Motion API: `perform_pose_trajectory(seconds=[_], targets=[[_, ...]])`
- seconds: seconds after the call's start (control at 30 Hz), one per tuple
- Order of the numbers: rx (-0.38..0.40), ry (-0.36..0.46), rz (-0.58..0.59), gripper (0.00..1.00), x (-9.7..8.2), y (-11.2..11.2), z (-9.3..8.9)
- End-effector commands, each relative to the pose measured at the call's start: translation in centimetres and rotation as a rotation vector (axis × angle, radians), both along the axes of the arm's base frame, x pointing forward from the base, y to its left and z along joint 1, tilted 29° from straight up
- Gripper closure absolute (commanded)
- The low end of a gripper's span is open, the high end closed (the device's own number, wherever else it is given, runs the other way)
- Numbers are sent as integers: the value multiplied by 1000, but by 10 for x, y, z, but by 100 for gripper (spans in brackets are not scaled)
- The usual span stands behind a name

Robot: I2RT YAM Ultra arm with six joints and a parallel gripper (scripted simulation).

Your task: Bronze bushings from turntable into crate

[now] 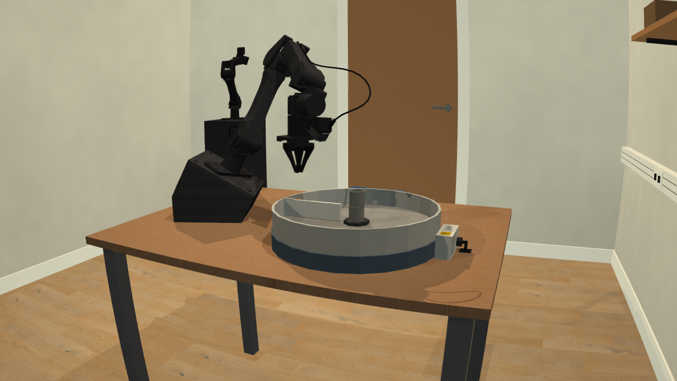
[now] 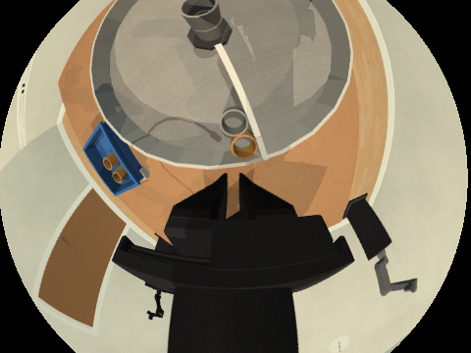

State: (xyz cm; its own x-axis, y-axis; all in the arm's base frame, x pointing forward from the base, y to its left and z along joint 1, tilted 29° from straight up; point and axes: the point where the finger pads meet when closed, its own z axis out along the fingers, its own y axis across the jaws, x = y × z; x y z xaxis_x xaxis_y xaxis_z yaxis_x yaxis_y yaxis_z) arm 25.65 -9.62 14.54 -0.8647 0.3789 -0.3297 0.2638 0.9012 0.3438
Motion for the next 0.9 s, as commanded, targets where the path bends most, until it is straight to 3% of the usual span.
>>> perform_pose_trajectory(seconds=[0.0,0.87], targets=[[-23,-50,-6,87,7,-8,13],[-24,-52,-6,87,7,-9,14]])
